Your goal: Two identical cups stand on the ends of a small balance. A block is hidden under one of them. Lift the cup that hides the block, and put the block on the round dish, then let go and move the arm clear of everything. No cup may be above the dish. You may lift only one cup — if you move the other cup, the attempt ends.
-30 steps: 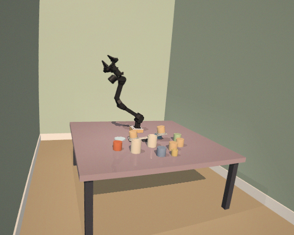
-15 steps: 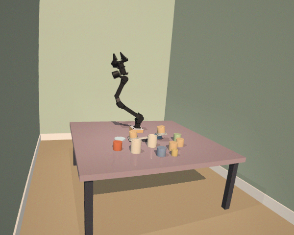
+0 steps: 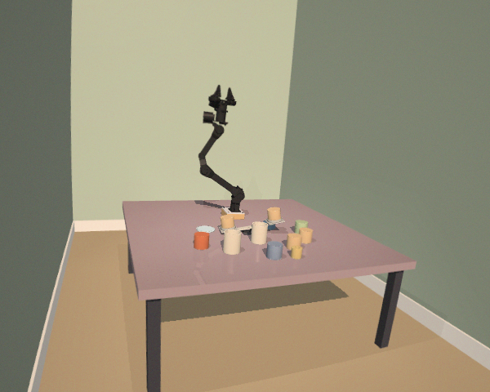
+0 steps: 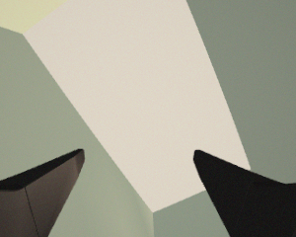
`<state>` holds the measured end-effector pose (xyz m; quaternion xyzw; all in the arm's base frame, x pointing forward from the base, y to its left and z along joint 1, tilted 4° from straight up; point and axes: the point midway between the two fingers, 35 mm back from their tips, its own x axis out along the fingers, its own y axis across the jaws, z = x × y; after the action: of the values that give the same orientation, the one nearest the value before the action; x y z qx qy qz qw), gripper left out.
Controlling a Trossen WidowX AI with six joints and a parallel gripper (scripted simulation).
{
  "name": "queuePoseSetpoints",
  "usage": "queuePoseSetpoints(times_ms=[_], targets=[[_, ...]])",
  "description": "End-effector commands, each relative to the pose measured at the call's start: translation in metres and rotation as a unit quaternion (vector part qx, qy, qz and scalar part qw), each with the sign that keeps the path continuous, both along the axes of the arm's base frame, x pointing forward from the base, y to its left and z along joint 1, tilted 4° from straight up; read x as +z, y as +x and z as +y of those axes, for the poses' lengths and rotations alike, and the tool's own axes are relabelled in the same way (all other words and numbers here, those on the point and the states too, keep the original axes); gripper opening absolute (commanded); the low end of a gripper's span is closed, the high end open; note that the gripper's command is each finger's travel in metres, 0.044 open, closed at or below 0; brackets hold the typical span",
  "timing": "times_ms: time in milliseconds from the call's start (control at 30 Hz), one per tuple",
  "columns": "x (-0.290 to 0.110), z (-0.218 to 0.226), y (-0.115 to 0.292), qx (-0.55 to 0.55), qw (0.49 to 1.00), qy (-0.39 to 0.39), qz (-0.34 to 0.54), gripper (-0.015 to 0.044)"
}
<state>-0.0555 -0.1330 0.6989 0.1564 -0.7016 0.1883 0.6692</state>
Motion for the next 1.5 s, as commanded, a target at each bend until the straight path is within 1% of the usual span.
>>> queuePoseSetpoints(times_ms=[0,400,767,1100,1467], targets=[[-0.003,0.031,0.007,-0.002,0.999,-0.045,0.027,0.044],[-0.027,0.114,0.042,-0.019,0.978,-0.168,0.122,0.044],[-0.071,0.174,0.091,-0.038,0.935,-0.255,0.242,0.044],[-0.121,0.204,0.139,-0.053,0.882,-0.301,0.359,0.044],[-0.187,0.216,0.19,-0.071,0.806,-0.318,0.495,0.044]])
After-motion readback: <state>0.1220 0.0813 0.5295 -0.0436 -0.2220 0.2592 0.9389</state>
